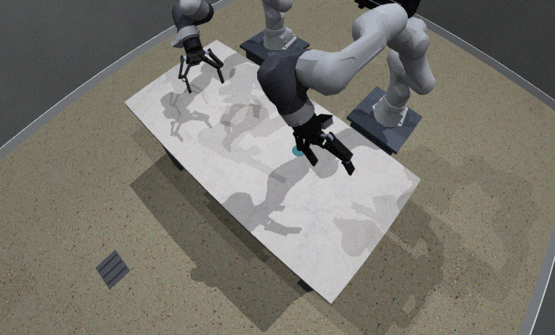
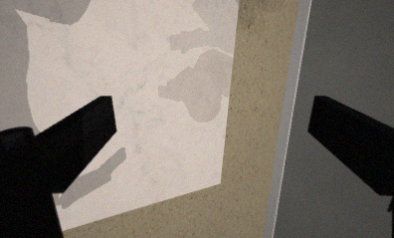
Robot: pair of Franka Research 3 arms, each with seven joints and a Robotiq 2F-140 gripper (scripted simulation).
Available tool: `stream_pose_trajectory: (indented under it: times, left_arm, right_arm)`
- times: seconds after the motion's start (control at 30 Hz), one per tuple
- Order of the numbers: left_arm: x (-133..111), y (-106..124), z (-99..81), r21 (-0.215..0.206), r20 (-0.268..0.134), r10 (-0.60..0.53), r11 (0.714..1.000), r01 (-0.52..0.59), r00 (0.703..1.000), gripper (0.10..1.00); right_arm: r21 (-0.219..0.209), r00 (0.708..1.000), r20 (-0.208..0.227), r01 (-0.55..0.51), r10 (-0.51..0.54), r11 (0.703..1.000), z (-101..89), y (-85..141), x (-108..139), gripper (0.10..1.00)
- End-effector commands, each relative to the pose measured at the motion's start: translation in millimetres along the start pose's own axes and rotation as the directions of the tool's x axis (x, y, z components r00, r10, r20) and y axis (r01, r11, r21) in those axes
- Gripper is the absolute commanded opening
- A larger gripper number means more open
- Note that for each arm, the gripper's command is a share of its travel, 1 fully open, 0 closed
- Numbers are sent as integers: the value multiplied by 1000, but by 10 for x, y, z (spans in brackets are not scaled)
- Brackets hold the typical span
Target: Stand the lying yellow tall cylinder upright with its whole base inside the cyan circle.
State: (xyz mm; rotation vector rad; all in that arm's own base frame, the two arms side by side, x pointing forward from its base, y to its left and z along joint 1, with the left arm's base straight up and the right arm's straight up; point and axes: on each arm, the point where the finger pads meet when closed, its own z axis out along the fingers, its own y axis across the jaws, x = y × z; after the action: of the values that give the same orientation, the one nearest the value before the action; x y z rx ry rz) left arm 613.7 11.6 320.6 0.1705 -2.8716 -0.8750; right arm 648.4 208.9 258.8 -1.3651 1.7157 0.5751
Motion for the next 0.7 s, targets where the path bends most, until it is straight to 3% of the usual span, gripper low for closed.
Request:
stream_pose_trajectory:
  times: [0.0, 0.4, 0.47, 0.67]
  left_arm:
    - [-13, 106, 56, 18, -8, -98, 995, 98, 995, 1000]
    - [-9, 511, 292, 40, -59, -260, 964, 262, 964, 1000]
    - [-9, 511, 292, 40, -59, -260, 964, 262, 964, 1000]
    - [11, 757, 436, 47, -92, -355, 932, 360, 930, 1000]
  right_arm:
    - [-42, 996, -30, -80, 79, 996, 62, 177, -68, 1000]
    - [-128, 990, -115, -100, 85, 987, 233, 707, -250, 1000]
    - [-128, 990, -115, -100, 85, 987, 233, 707, -250, 1000]
    - [-173, 980, -180, -115, 83, 978, 317, 1044, -319, 1000]
